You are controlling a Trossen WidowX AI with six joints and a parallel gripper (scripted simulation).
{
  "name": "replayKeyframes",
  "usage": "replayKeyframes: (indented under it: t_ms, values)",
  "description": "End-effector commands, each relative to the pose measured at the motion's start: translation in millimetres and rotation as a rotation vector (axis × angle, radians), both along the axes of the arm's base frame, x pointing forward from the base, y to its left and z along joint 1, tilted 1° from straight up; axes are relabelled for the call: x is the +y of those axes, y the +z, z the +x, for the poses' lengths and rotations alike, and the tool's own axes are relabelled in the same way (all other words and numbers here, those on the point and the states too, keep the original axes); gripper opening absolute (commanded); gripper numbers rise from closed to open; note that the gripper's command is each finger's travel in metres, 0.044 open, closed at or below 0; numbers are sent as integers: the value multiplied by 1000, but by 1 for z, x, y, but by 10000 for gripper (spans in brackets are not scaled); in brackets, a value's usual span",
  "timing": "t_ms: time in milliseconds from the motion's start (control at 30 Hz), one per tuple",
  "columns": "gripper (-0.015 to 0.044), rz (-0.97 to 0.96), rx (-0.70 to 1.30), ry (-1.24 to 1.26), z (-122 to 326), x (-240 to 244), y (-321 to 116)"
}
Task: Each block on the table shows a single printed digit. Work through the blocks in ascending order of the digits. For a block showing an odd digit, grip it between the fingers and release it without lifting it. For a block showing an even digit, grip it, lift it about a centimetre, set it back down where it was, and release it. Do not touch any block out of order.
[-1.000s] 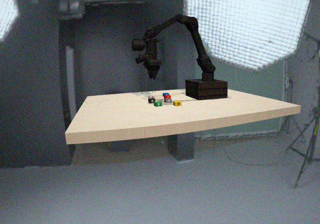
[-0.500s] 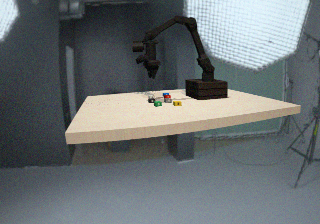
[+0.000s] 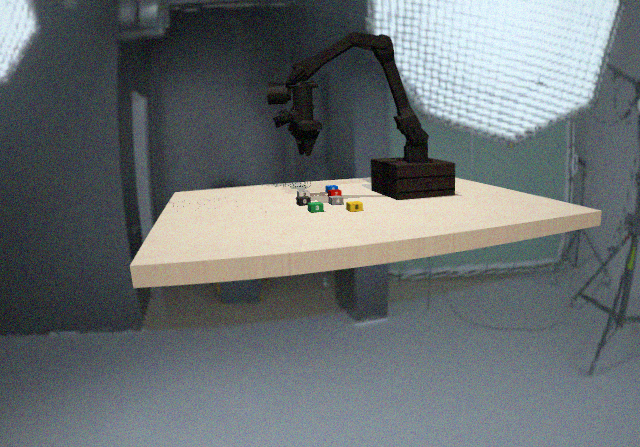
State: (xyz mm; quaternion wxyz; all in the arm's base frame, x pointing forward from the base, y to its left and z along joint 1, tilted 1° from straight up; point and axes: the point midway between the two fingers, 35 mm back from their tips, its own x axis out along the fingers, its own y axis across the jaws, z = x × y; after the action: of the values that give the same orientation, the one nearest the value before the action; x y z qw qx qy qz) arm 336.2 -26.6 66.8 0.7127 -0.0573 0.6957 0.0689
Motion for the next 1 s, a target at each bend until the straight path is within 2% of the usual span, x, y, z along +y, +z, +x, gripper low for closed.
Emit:
replayKeyframes:
  t_ms: [0,233,467,667,733,867,967]
  values:
    - [400,0,-2,6,0,0,0]
    - [400,1,-2,6,1,2,0]
    - [400,9,-2,7,4,95,3]
    - [400,9,-2,6,4,104,3]
    - [400,9,-2,6,6,105,-11]
    - [400,9,-2,6,6,106,-75]
    - [400,9,-2,6,5,106,-78]
